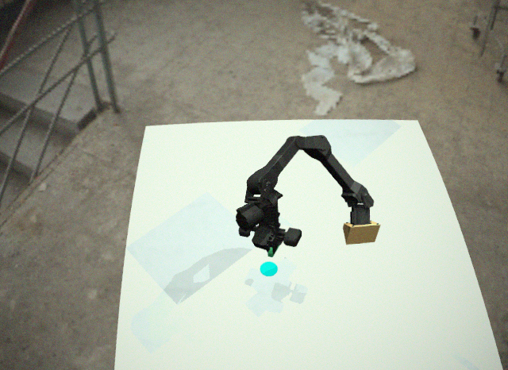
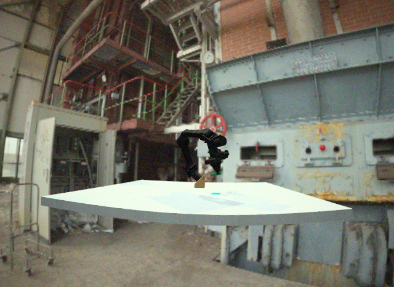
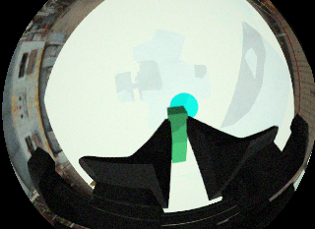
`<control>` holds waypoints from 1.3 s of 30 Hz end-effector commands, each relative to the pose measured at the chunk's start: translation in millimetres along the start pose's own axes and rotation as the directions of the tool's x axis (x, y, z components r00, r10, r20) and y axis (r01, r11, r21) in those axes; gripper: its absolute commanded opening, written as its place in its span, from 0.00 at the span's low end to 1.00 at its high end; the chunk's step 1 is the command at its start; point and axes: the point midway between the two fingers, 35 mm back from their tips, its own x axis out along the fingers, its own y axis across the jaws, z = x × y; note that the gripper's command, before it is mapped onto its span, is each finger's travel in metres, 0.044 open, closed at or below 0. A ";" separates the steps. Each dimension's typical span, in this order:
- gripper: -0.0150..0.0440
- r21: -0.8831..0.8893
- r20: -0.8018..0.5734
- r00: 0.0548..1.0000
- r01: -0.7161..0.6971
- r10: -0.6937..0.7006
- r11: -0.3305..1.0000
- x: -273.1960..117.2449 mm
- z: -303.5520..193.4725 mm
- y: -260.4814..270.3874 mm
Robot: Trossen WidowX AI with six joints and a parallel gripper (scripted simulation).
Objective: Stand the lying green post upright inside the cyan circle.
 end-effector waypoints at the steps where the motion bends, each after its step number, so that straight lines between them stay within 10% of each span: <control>1: 0.29 -0.001 0.033 0.999 -0.016 0.016 1.000 0.4 0.7 0.0; 39: 0.29 -0.006 0.289 0.950 -0.121 0.117 0.993 12.9 4.1 -1.2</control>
